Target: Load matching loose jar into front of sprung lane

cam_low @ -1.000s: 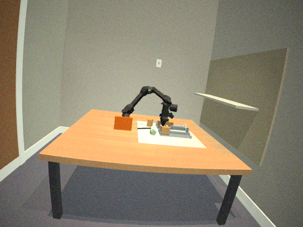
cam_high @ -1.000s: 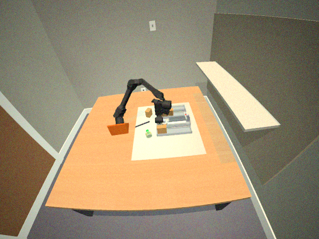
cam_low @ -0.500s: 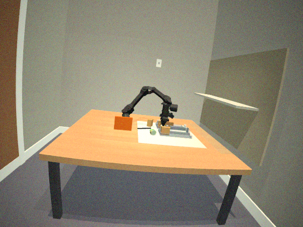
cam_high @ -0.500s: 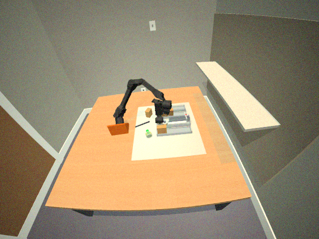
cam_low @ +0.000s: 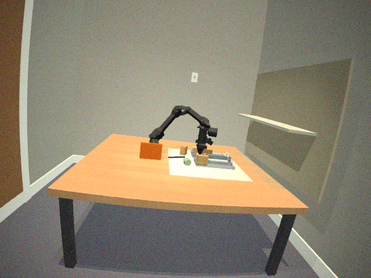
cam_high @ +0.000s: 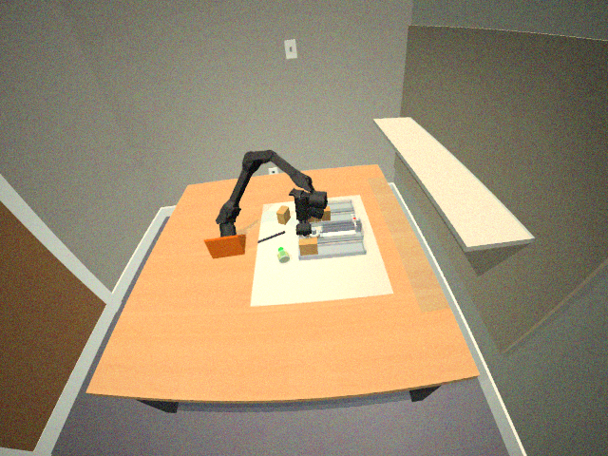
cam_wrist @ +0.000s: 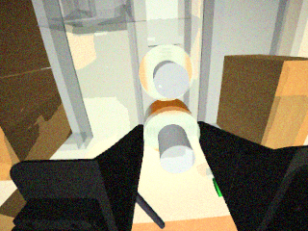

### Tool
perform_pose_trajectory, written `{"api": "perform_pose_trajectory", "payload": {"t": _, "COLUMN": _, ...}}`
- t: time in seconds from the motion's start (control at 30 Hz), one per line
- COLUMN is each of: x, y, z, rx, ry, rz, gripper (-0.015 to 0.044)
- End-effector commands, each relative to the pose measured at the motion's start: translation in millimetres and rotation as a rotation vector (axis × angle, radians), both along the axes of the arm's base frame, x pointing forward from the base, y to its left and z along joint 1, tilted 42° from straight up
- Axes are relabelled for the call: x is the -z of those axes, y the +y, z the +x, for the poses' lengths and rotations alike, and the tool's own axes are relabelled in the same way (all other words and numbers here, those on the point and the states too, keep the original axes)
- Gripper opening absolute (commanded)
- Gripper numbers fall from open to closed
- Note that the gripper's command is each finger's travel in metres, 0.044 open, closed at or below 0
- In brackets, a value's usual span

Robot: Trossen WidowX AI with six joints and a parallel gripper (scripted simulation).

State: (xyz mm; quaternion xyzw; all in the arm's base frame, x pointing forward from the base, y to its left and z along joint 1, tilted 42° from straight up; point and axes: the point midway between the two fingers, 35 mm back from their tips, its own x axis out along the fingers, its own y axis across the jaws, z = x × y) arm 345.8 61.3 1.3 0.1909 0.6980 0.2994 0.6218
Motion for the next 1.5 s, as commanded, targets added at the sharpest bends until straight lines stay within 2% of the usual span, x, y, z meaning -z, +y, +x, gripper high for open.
{"api": "perform_pose_trajectory", "payload": {"t": 0.0, "x": 4.4, "y": 6.6, "z": 3.9, "rx": -0.005, "ry": -0.019, "rz": 0.010, "gripper": 0.0000}}
{"api": "perform_pose_trajectory", "payload": {"t": 1.47, "x": 11.9, "y": 16.5, "z": -1.1, "rx": -0.005, "ry": -0.018, "rz": 0.011, "gripper": 0.0000}}
